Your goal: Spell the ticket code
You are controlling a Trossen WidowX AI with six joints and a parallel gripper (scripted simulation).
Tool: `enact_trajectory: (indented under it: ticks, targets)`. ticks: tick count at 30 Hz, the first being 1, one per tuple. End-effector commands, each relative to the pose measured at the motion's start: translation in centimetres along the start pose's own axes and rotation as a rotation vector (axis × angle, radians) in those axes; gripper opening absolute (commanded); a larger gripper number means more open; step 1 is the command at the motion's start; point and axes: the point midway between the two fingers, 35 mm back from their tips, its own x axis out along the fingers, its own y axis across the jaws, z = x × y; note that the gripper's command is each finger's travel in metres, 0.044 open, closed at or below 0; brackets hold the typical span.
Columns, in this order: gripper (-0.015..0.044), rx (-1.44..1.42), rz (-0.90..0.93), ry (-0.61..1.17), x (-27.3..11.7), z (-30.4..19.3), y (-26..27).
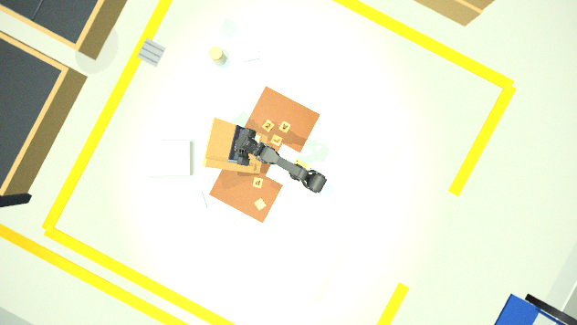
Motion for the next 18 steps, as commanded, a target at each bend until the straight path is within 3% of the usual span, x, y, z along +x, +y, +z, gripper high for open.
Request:
enact_trajectory:
  ticks: [1, 18]
  targets:
    - [0.0000, 0.003, -0.004, -0.004, -0.03, 0.10, 0.13]
    - [0.0000, 0.004, -0.004, -0.004, -0.03, 0.10, 1.08]
